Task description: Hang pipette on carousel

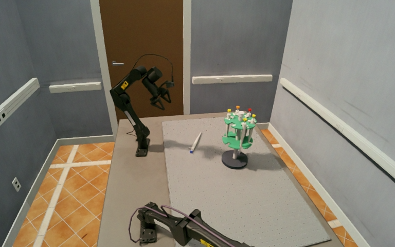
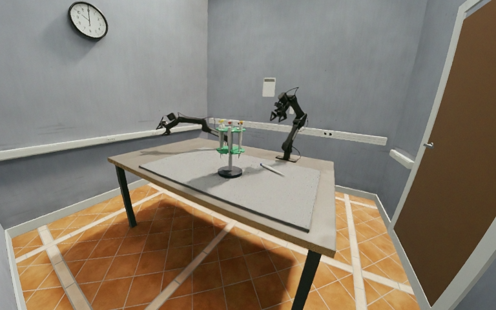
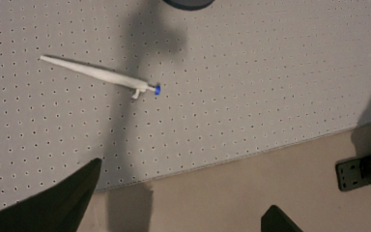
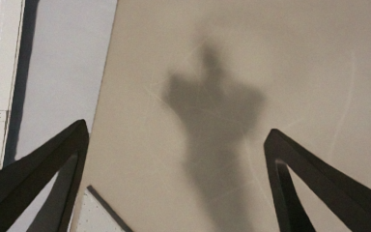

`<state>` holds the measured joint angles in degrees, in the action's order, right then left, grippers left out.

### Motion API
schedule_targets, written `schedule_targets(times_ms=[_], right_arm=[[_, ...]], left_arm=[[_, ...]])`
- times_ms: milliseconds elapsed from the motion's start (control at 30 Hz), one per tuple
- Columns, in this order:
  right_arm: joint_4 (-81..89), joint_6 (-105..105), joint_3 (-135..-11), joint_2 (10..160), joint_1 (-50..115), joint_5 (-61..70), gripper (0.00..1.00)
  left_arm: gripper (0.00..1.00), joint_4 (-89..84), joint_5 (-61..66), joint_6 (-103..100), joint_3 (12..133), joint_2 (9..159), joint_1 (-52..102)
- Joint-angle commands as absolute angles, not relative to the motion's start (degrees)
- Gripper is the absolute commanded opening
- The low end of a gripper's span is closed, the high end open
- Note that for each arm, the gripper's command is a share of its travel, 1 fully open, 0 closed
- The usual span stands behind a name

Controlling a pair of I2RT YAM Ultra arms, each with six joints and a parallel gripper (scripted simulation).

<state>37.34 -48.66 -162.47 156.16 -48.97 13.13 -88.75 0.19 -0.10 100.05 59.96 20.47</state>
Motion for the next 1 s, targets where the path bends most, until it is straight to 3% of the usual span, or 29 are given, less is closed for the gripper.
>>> schedule_targets(times_ms=[0,967], right_arm=[[36.26,-48.17,-164.23,155.84,-49.27,13.45,1.00],[36.26,-48.17,-164.23,155.84,-49.27,13.45,1.00]], left_arm=[[1.00,-90.00,0.36,0.43,99.75,59.41,14.68],[1.00,-90.00,1.94,2.36,99.83,59.39,-40.36]])
